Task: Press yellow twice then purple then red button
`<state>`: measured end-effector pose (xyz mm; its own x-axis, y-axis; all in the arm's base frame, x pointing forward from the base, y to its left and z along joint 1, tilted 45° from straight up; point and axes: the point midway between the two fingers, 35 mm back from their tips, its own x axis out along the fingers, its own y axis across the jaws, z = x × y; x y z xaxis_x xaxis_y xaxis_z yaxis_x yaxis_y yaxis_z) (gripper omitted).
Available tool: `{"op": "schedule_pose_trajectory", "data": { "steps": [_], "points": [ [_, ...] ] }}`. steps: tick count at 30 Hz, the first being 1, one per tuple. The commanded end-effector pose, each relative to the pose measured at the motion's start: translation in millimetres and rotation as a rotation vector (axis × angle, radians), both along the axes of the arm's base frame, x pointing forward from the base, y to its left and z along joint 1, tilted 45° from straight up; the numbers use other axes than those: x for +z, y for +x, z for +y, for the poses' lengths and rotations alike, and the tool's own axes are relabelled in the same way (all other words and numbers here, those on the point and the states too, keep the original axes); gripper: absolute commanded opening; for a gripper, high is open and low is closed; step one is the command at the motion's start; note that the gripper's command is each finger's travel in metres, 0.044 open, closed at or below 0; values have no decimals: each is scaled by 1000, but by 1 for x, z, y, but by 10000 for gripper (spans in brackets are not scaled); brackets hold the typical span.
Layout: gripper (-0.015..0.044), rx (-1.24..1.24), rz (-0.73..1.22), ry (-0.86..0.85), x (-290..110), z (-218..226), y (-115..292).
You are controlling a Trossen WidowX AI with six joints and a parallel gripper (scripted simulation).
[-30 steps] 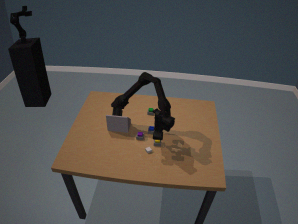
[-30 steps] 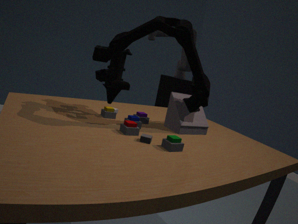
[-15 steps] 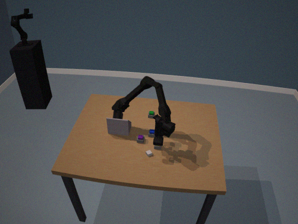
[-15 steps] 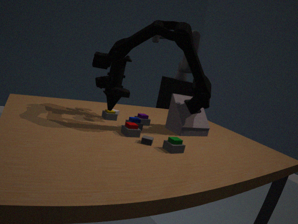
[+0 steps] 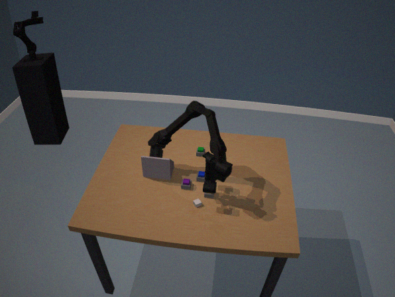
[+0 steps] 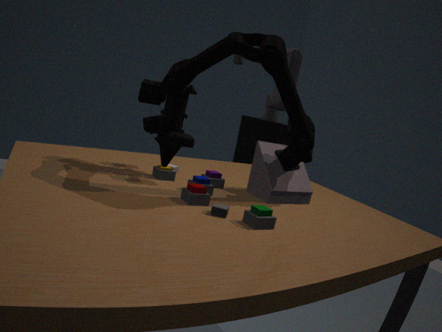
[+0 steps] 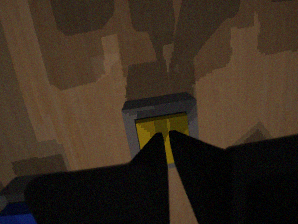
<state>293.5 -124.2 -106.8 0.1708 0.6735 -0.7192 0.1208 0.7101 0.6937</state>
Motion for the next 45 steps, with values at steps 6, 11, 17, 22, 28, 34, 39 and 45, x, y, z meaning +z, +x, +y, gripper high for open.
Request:
{"op": "schedule_pose_trajectory", "data": {
  "steps": [6, 11, 17, 22, 28, 34, 39, 45],
  "points": [
    [20, -3, 7, 7, 24, -22, -8],
    [20, -3, 7, 7, 23, -21, -8],
    [20, -3, 6, 7, 17, -15, -6],
    [20, -3, 6, 7, 11, -9, -4],
    [20, -3, 6, 8, 4, -3, -3],
    [20, -3, 6, 9, -1, 3, -2],
    [20, -3, 6, 9, -1, 3, -2],
    [20, -3, 6, 9, -1, 3, -2]
  ]
}}
